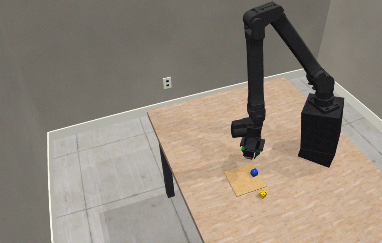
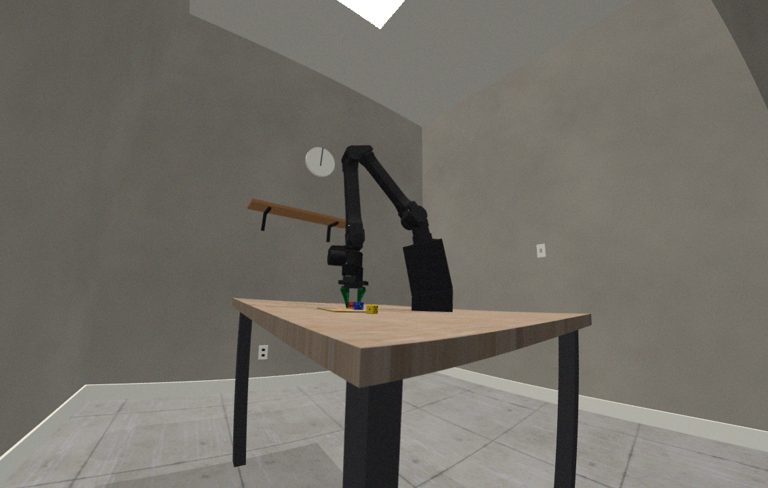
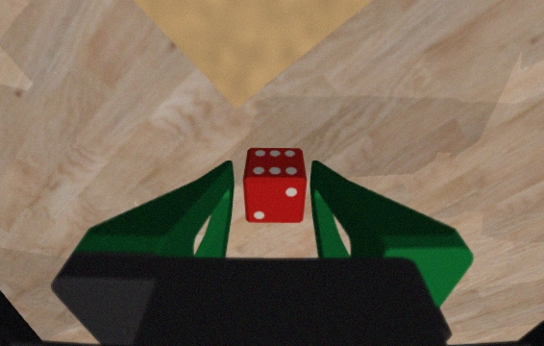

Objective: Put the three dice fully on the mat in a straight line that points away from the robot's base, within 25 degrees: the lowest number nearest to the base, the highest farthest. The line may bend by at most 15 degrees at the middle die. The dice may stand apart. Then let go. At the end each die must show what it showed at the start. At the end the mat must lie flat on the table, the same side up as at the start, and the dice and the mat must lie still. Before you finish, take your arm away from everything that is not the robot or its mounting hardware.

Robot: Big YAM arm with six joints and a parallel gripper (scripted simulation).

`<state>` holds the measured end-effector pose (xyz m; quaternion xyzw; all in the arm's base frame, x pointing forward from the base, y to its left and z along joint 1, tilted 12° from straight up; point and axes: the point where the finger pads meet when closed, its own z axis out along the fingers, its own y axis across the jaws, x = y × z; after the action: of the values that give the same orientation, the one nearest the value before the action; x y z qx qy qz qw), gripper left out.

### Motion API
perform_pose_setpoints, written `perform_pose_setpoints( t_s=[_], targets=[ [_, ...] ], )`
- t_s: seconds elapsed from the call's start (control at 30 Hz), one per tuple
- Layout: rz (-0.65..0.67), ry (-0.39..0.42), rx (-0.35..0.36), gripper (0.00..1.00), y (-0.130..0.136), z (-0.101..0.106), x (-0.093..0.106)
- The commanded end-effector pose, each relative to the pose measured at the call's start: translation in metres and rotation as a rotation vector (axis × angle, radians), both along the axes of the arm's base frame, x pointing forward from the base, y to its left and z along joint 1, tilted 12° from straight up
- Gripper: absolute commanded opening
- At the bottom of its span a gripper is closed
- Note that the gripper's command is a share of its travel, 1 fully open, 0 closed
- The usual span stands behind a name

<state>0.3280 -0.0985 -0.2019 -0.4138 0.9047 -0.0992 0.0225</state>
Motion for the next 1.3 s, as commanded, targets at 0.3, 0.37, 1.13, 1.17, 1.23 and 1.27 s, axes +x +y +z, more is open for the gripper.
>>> perform_pose_setpoints(
  t_s=[0.3,0.37,1.13,1.17,1.23,1.27],
  targets=[
    [0.005,-0.038,-0.007,0.39,-0.0045,0.0061,0.0114],
    [0.005,-0.038,-0.007,0.39,-0.0045,0.0061,0.0114],
    [0.005,-0.038,-0.007,0.20,-0.0045,0.0061,0.0114],
    [0.005,-0.038,-0.007,0.20,-0.0045,0.0061,0.0114],
    [0.005,-0.038,-0.007,0.20,-0.0045,0.0061,0.0114],
    [0.005,-0.038,-0.007,0.20,-0.0045,0.0061,0.0114]
  ],
)
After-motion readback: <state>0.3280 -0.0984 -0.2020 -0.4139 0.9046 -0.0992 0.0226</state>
